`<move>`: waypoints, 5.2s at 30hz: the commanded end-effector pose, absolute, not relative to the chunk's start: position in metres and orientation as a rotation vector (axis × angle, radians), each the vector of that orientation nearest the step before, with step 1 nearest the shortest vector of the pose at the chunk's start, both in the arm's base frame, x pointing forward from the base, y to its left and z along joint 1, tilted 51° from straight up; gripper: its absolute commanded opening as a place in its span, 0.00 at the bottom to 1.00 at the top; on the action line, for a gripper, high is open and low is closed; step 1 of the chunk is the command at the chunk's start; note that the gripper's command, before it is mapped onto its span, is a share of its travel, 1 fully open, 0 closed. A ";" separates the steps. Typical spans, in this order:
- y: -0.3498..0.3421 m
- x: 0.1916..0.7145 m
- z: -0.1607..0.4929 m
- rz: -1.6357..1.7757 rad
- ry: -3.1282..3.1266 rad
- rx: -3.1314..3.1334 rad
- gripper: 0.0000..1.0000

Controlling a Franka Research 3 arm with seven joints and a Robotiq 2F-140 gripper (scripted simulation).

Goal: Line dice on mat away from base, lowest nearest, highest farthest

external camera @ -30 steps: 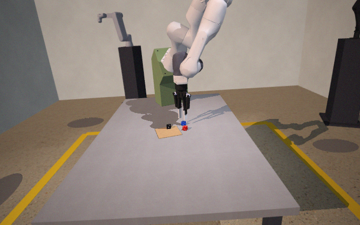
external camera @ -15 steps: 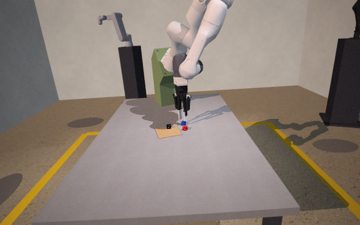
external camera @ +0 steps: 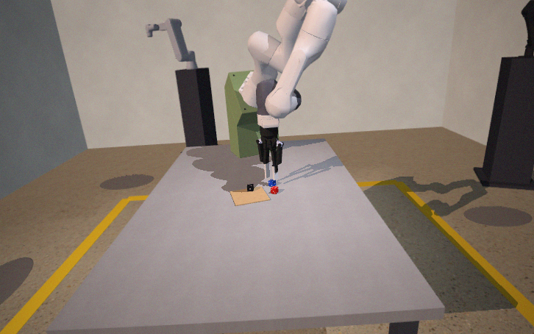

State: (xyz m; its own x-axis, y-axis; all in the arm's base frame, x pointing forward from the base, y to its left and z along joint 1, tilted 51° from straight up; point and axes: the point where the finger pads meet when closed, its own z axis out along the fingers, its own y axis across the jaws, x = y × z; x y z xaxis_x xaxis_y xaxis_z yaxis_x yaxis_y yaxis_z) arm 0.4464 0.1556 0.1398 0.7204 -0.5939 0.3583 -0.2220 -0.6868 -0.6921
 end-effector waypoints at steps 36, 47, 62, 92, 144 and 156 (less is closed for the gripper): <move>0.157 0.448 0.141 -0.773 0.603 -2.291 0.25; 0.158 0.448 0.142 -0.773 0.603 -2.291 0.25; 0.158 0.448 0.142 -0.773 0.603 -2.291 0.25; 0.161 0.454 0.137 -0.773 0.603 -2.291 0.25; 0.171 0.469 0.122 -0.773 0.603 -2.291 0.25; 0.171 0.469 0.122 -0.773 0.603 -2.291 0.13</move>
State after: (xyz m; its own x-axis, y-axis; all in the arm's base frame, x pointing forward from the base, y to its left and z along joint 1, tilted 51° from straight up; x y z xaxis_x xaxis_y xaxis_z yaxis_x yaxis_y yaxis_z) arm 0.4687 0.1709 0.1221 0.7220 -0.5903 0.3610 -0.2169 -0.6886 -0.6919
